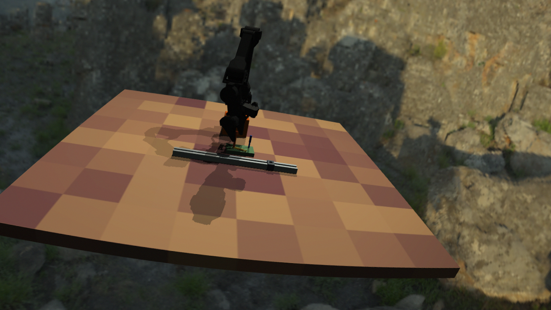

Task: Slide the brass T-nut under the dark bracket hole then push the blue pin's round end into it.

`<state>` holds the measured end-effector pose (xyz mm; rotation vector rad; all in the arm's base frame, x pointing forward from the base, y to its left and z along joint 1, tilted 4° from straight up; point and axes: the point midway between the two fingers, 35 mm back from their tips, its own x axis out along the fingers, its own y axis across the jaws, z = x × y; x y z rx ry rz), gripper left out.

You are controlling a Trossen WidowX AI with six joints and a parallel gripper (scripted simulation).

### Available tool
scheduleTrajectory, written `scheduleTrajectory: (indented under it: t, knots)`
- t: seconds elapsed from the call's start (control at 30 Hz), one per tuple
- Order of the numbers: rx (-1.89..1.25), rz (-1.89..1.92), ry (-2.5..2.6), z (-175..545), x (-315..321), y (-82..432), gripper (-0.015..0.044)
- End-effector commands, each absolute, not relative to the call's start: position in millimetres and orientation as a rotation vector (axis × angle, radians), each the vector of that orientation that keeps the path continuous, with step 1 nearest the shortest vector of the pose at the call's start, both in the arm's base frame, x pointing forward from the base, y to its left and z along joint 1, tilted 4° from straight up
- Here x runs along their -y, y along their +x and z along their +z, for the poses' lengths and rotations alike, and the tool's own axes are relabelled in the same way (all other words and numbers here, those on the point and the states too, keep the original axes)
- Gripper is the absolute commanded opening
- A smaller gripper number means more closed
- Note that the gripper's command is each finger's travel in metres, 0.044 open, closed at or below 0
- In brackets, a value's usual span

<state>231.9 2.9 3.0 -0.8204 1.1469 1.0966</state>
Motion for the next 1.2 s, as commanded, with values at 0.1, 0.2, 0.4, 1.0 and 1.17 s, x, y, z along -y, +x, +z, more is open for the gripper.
scheduleTrajectory:
  t: [0.1,0.2,0.4,1.0,1.17]
  knots:
    - [-1.157,1.103,-0.819,-10.0,-2.7,227.4,0.0440]
    - [-1.157,1.104,-0.819,-12.3,-2.7,227.1,0.0440]
    - [-1.157,1.104,-0.819,-12.3,-2.7,227.1,0.0282]
    - [-1.157,1.104,-0.819,-12.3,-2.7,227.1,-0.0150]
    - [-1.157,1.104,-0.819,-11.3,-2.7,227.3,-0.0150]
